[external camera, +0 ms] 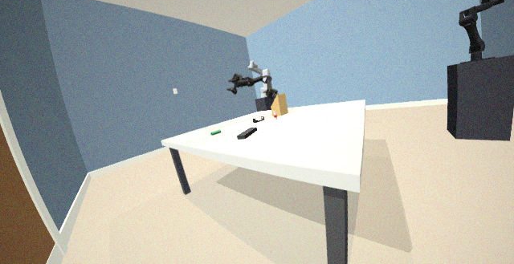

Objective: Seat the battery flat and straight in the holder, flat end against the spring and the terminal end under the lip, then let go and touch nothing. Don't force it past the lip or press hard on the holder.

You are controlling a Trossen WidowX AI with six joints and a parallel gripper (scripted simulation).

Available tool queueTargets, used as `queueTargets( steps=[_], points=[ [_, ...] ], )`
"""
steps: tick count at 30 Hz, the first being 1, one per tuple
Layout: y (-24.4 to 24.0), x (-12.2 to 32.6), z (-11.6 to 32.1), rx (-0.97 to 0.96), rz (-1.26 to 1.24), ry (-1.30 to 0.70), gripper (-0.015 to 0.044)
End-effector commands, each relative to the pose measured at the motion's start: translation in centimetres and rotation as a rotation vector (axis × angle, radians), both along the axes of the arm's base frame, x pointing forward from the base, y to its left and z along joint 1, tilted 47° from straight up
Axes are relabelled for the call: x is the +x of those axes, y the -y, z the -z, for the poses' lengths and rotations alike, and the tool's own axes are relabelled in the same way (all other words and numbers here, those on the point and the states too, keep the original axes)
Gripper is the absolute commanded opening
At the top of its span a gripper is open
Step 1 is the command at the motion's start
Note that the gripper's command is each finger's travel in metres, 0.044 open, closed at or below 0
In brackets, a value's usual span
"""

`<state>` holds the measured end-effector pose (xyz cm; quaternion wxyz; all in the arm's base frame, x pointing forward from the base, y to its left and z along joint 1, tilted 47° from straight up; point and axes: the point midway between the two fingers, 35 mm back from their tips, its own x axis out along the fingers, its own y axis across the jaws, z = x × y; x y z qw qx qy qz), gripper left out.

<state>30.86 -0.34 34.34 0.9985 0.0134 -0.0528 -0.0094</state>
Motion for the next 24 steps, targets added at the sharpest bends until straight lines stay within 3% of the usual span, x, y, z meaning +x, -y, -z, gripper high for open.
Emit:
queueTargets(
  steps=[1,8,15,24],
  points=[
    [-0.1,0.2,0.3,0.003,-0.001,-0.013,0.0374],
    [-4.2,4.8,11.8,0.02,-0.013,-0.507,0.019],
    [-7.8,3.7,24.1,-0.173,0.047,-1.015,0.0006],
    [-8.7,-2.5,34.4,-0.696,0.163,-1.504,0.0]
  ],
)
